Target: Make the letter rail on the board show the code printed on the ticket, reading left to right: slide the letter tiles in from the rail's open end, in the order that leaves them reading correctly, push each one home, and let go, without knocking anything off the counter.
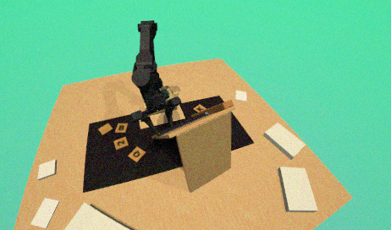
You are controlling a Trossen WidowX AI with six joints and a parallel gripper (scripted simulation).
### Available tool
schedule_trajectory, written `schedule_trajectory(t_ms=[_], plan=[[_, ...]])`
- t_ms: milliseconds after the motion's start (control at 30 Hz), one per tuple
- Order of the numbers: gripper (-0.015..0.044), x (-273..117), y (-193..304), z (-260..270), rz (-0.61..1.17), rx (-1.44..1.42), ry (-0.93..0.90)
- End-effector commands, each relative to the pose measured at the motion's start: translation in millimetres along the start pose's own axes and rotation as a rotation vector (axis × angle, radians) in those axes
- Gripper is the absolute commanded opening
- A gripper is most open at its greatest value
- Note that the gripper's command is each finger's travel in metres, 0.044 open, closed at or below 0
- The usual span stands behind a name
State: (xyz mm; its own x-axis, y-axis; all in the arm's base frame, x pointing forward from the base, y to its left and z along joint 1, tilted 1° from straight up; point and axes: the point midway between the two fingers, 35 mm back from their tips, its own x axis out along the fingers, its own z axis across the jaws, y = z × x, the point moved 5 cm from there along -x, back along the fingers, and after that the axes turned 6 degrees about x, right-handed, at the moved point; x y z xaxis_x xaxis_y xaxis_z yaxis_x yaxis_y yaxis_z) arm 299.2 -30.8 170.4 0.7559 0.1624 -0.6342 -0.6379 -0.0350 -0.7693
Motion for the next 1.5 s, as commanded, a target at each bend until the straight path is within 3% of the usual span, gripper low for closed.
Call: schedule_trajectory(t_ms=[0, 1467], plan=[[0.0000, 0.1, 0.2, 2.9, -0.001, 0.003, 0.002], [0.0000, 0.1, 2.5, 27.6, -0.001, 0.005, 0.000]])
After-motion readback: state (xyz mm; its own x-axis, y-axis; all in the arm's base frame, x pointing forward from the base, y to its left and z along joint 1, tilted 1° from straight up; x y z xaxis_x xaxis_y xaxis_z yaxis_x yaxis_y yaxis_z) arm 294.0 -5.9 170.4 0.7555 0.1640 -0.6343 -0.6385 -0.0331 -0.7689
